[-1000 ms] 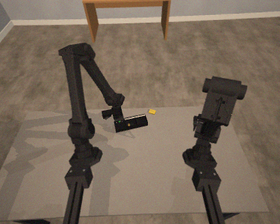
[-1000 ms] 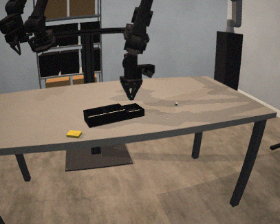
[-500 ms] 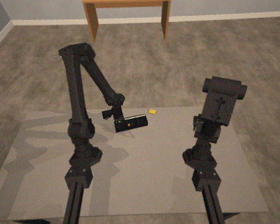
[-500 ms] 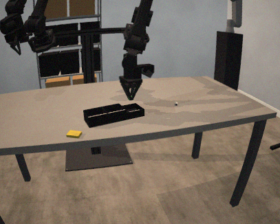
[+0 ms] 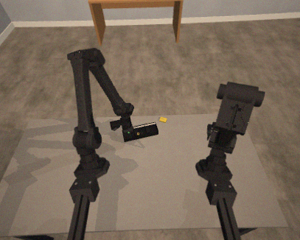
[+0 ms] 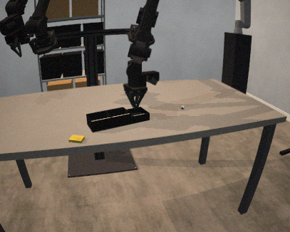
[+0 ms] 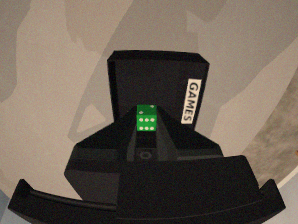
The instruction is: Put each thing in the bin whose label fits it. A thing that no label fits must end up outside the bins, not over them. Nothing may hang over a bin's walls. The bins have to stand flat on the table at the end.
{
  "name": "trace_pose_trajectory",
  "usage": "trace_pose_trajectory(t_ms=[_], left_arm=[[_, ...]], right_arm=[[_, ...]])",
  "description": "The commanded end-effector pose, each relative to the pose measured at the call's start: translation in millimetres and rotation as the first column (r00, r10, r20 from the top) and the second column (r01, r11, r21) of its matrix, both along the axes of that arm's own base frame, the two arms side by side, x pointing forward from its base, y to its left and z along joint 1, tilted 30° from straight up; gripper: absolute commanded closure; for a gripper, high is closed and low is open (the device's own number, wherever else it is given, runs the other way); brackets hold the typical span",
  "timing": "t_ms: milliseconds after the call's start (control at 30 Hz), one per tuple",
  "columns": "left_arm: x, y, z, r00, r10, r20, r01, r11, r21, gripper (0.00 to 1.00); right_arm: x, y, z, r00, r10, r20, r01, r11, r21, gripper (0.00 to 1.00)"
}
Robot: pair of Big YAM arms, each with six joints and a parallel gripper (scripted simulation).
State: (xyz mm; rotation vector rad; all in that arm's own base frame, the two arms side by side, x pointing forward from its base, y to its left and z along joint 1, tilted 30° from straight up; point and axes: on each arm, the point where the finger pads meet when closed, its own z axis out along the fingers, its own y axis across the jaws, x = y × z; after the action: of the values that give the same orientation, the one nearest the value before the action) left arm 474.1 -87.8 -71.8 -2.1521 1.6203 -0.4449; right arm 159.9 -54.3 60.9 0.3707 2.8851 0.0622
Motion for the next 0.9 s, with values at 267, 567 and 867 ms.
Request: trace_pose_trajectory(t_ms=[267,567,867], left_arm=[[16,7,-21,1.000,-0.002,0.006,0.002,1.000,0.003,0.89],[20,2,-20,1.000,-0.013,0.014,0.013,1.000,0.002,0.89],[18,2,-21,1.000,-0.005,0.008,0.005,1.000,-0.001,0.70]], right_arm=[[2,-3,2,1.000,-0.016,0.023,0.016,1.000,-0.007,0.00],[2,-3,2,1.000,-0.016,0.023,0.016,1.000,-0.007,0.00],[2,-3,2,1.000,-0.016,0.023,0.016,1.000,-0.007,0.00]])
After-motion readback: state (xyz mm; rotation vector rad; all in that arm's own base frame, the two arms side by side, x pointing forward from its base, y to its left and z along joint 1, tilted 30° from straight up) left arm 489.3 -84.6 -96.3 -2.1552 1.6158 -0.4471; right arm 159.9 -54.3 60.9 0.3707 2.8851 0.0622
